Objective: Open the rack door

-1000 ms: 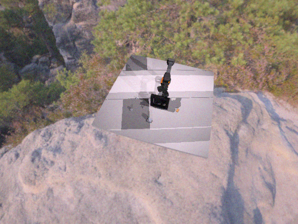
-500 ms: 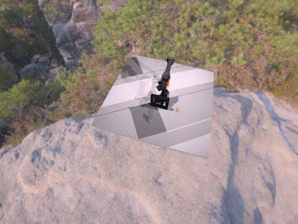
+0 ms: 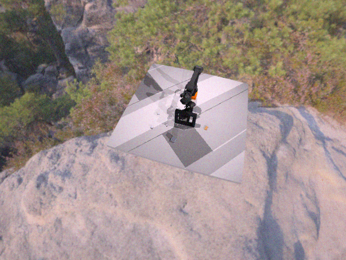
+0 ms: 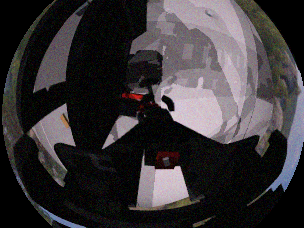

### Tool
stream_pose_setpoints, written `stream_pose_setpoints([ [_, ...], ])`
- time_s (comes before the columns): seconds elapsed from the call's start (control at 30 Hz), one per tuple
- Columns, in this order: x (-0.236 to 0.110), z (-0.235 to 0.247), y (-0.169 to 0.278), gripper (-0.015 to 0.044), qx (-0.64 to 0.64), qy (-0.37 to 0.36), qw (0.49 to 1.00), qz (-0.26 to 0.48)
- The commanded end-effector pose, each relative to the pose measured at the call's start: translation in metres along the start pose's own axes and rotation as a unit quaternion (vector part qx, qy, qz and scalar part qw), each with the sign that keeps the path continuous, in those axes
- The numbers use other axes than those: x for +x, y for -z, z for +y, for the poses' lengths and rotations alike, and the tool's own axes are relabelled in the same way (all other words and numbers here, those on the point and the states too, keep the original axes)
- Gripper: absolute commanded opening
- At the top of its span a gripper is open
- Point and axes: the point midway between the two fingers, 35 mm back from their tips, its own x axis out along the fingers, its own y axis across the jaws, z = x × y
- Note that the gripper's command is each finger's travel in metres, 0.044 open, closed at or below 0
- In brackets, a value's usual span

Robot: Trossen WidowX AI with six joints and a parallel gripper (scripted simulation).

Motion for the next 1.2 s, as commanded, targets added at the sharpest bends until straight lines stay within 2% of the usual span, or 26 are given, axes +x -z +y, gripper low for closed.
stream_pose_setpoints([
  [0.0,0.000,-0.007,-0.003,0.0017,-0.044,-0.002,0.999,-0.003],
  [1.17,0.000,-0.059,-0.035,0.0017,-0.281,0.003,0.960,-0.005],
])
